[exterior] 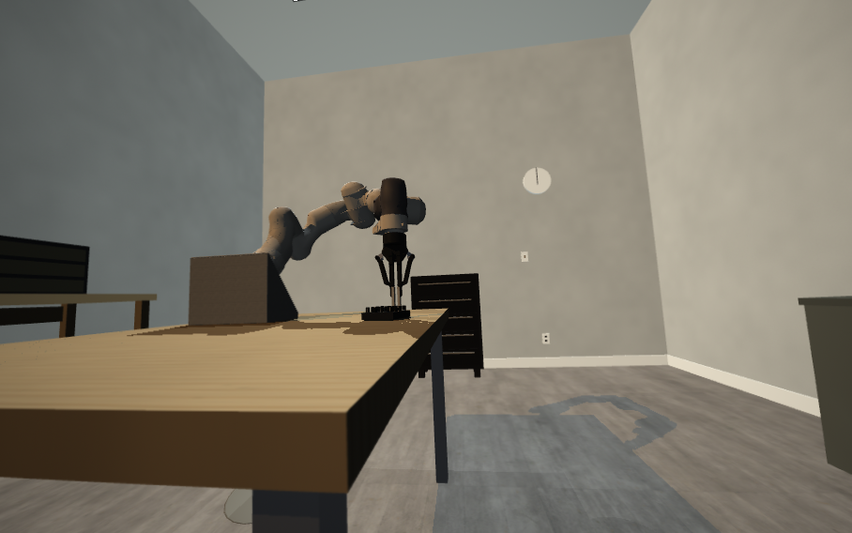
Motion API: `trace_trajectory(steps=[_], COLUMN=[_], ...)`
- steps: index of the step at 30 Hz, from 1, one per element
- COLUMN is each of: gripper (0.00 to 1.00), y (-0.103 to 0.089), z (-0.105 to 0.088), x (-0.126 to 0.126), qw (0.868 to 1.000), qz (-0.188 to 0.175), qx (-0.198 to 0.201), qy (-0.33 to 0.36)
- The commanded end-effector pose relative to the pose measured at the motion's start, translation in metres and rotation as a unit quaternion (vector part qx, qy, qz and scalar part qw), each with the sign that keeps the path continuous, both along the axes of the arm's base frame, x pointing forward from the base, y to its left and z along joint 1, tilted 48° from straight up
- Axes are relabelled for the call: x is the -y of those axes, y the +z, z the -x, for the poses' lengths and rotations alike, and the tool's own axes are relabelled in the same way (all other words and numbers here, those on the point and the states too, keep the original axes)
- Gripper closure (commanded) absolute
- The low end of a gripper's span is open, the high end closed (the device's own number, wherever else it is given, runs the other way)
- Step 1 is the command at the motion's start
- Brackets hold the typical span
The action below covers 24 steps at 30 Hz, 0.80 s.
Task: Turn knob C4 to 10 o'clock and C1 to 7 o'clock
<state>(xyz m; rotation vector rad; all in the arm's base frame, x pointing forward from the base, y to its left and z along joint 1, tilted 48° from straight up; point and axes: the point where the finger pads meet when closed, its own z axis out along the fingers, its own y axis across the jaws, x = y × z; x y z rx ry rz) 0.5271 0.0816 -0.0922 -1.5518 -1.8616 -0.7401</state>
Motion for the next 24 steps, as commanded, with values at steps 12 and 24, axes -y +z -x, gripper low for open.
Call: trace_trajectory(steps=[12,24], gripper=[0.95,0.95], y=[-0.0015,-0.0015], z=[0.0010,0.0010], x=[-0.0010,-0.0010], qw=[0.988,0.969], qz=[-0.014,-0.022], qx=[0.117,0.183], qy=[0.104,0.163])
